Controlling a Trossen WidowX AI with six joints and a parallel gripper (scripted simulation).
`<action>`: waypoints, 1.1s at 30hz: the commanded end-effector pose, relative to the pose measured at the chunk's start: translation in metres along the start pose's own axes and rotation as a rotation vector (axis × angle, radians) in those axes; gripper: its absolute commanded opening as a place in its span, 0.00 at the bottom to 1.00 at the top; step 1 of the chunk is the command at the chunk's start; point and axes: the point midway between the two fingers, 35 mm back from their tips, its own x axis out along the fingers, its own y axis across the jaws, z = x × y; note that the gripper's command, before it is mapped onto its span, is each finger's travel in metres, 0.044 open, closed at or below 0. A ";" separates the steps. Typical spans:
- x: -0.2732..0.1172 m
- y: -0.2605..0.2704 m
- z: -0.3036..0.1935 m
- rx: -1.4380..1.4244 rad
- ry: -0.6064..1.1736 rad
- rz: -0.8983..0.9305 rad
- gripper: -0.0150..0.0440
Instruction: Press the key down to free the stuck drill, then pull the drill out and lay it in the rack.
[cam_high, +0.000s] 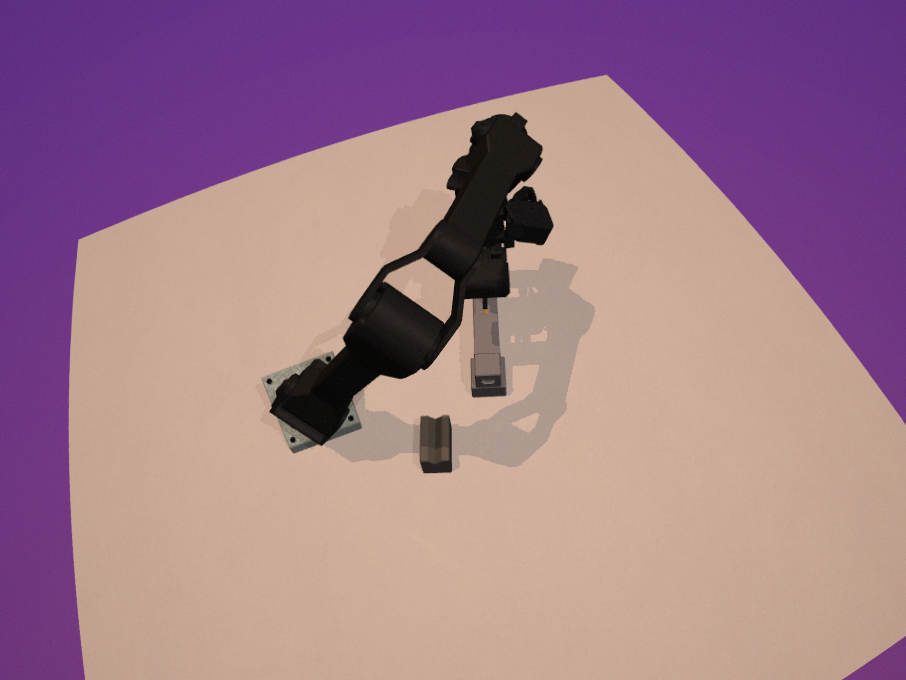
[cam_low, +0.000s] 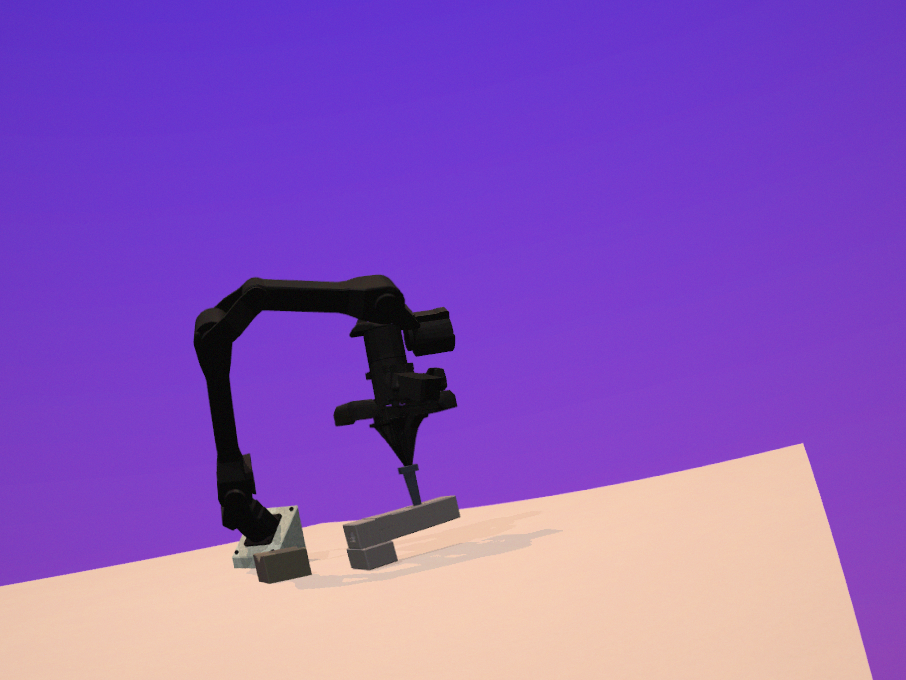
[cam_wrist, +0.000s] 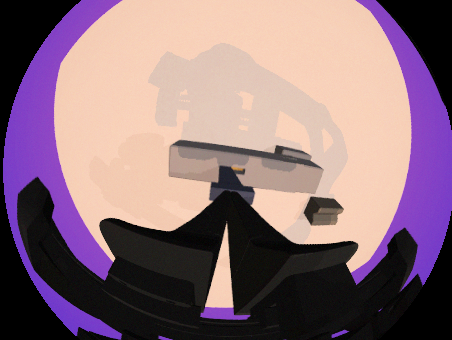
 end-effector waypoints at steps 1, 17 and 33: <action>0.009 0.000 0.000 -0.001 0.009 -0.010 0.25; 0.013 -0.001 -0.003 -0.001 0.009 -0.010 0.25; 0.018 0.000 -0.007 -0.001 0.009 -0.010 0.25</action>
